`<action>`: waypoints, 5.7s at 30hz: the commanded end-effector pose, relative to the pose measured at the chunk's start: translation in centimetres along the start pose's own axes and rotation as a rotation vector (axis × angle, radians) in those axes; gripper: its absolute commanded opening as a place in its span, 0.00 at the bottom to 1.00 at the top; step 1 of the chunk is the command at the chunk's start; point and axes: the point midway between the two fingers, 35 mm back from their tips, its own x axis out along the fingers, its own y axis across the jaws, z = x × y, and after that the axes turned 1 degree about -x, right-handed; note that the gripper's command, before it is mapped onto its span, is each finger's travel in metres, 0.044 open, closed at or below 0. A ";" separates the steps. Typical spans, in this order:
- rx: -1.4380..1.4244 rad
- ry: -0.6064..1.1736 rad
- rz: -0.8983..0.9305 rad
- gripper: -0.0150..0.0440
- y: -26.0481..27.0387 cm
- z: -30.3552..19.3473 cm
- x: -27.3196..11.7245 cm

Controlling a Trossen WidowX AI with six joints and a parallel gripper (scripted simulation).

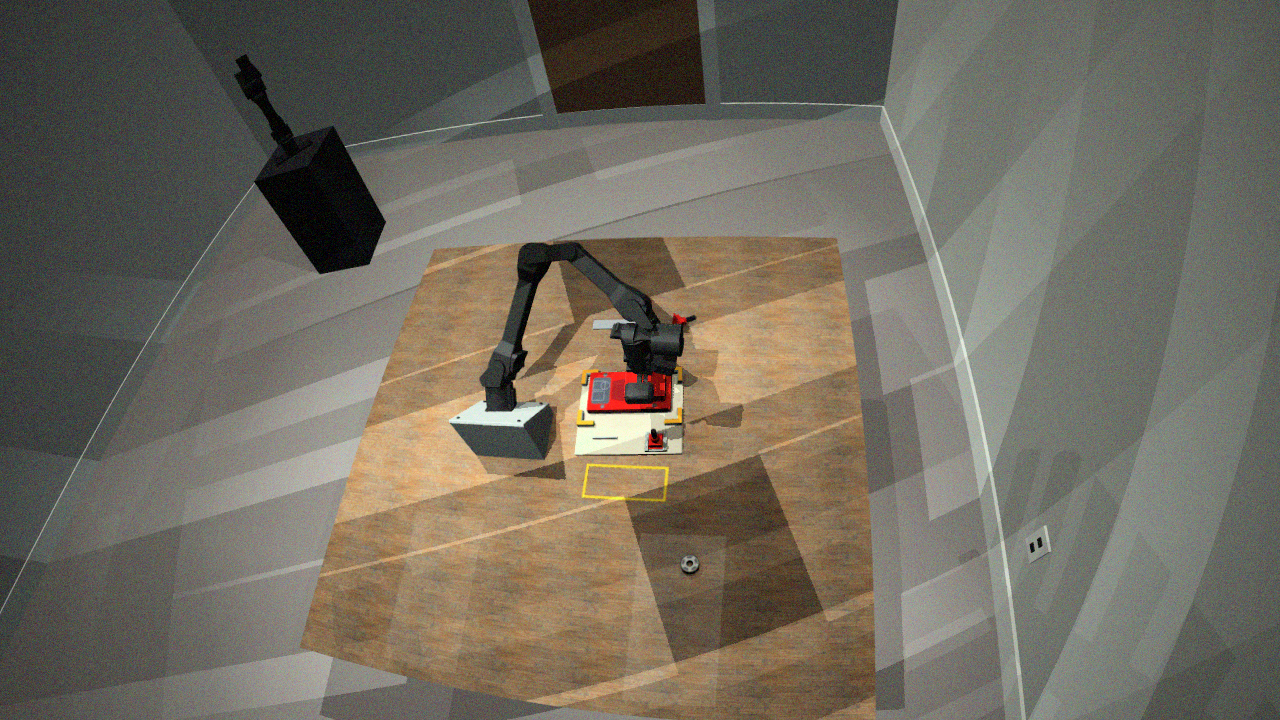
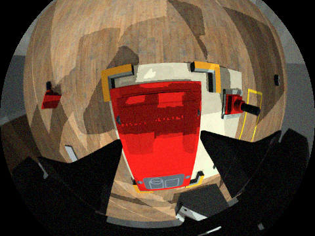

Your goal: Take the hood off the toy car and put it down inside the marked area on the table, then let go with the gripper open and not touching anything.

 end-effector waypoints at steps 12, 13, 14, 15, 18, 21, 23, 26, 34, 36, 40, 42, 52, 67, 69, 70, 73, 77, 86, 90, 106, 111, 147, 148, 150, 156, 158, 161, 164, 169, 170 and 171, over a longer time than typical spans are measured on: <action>0.000 0.000 0.000 0.91 0.0 0.0 0.5; 0.000 0.000 0.000 0.87 0.0 0.0 0.5; 0.000 0.000 0.000 0.82 0.0 0.0 0.5; 0.000 0.000 0.000 0.81 0.0 0.0 0.5; 0.000 0.000 0.000 0.78 0.0 0.0 0.5; 0.000 0.000 0.000 0.74 0.0 0.0 0.5; 0.000 0.000 0.000 0.72 0.0 0.0 0.5; 0.000 0.000 0.000 0.59 0.0 0.0 0.4; 0.000 0.000 0.000 0.25 0.0 0.0 -0.1; 0.000 0.000 0.000 0.25 0.0 0.0 -0.2; 0.000 0.000 -0.001 0.25 0.0 0.0 -0.5; 0.000 0.000 -0.001 0.25 0.0 0.0 -0.6; 0.001 0.000 -0.001 0.25 0.0 0.0 -1.2; 0.001 0.000 -0.001 0.25 0.0 0.0 -2.2; 0.001 0.000 -0.002 0.25 0.0 0.0 -2.4; 0.001 0.000 -0.002 0.25 -0.1 0.0 -2.5; 0.001 0.000 -0.003 0.25 -0.1 0.1 -3.5; 0.002 0.001 -0.003 0.25 -0.1 0.1 -5.5; 0.008 -0.003 -0.008 0.25 -1.9 0.3 -6.0; 0.014 -0.006 -0.017 0.25 -4.9 0.4 -6.4; 0.012 -0.002 -0.031 0.25 -16.3 -1.4 -7.1; 0.007 0.000 -0.025 0.25 -19.7 -2.7 -7.1; 0.001 0.001 -0.014 0.25 -23.3 -4.4 -4.7; 0.001 0.001 -0.014 0.25 -23.3 -4.4 -4.6; 0.001 0.001 -0.014 0.25 -23.3 -4.4 -4.4; 0.001 0.000 -0.014 0.25 -23.3 -4.4 -3.9; 0.001 0.000 -0.014 0.25 -23.3 -4.4 -3.7; 0.001 0.000 -0.014 0.25 -23.3 -4.3 -3.4; 0.001 0.000 -0.014 0.25 -23.3 -4.3 -3.1; 0.001 0.000 -0.014 0.25 -23.3 -4.4 -2.6; 0.001 0.000 -0.014 0.25 -23.3 -4.4 -2.5; 0.001 0.000 -0.014 0.25 -23.3 -4.4 -2.4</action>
